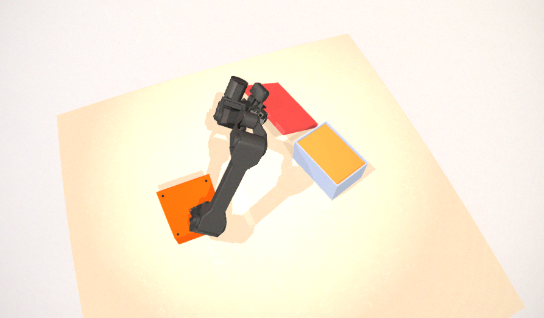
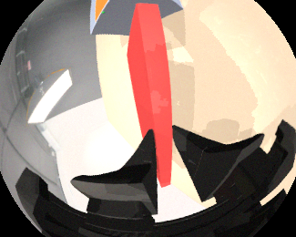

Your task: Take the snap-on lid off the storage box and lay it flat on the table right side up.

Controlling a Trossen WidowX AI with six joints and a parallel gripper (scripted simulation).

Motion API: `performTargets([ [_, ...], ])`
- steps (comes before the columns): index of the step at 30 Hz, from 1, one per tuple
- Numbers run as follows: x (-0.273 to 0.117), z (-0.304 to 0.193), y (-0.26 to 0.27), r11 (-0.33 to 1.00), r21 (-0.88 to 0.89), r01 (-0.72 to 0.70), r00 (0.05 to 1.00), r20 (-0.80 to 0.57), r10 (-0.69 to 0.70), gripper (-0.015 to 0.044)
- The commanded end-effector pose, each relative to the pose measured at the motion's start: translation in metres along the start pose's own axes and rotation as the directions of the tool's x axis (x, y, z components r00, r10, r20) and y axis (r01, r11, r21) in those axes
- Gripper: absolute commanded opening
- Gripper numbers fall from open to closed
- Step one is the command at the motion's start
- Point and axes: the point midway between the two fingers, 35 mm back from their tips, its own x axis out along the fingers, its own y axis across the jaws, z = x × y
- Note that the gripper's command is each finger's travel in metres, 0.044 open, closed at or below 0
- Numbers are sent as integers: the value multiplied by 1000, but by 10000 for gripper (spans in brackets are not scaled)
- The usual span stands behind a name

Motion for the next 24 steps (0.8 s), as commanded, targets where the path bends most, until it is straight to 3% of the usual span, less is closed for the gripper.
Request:
performTargets([
  [1, 6, 2, -12, 1000, -16, 22, 1000, 1, -22, 0],
  [24, 18, 2, -27, 1000, -17, 22, 1000, 2, -22, 0],
])
